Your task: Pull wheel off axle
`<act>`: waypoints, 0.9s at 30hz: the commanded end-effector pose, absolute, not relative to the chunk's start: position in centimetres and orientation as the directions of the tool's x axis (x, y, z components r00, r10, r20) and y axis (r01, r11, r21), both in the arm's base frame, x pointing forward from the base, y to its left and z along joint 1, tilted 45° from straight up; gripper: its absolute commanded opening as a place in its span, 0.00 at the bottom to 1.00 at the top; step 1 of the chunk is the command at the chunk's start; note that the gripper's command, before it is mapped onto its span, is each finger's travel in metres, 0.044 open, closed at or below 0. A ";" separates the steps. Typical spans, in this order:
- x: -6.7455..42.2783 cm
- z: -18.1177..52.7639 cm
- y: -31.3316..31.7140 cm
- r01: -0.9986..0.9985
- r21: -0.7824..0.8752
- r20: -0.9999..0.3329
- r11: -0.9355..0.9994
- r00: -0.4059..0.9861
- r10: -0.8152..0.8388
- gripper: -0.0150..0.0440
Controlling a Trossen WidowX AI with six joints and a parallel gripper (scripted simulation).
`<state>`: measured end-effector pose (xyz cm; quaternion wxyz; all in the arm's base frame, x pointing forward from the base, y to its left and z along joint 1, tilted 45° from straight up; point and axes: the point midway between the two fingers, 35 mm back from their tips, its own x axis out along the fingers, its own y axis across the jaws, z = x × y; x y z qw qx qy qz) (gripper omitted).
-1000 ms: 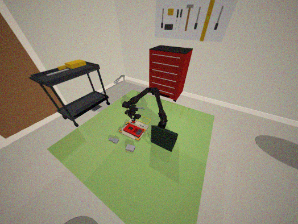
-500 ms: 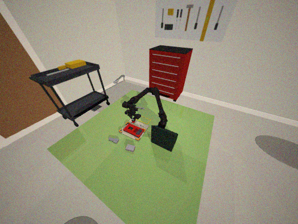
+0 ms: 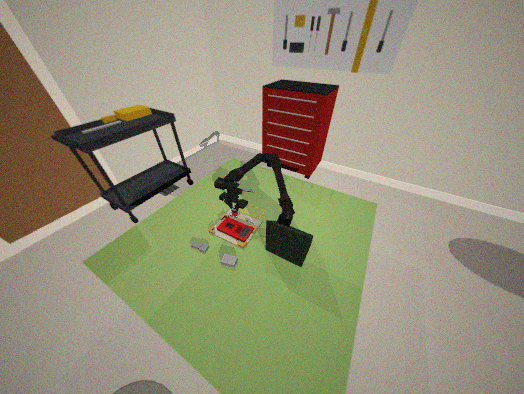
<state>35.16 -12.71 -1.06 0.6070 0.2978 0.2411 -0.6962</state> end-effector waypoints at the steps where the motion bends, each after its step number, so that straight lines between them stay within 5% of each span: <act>1: 35.5 -0.6 -12.4 0.988 0.043 -0.709 -0.145 -0.072 -0.702 0.25; 27: 35.6 0.0 -11.8 0.989 0.040 -0.708 -0.144 -0.074 -0.702 0.25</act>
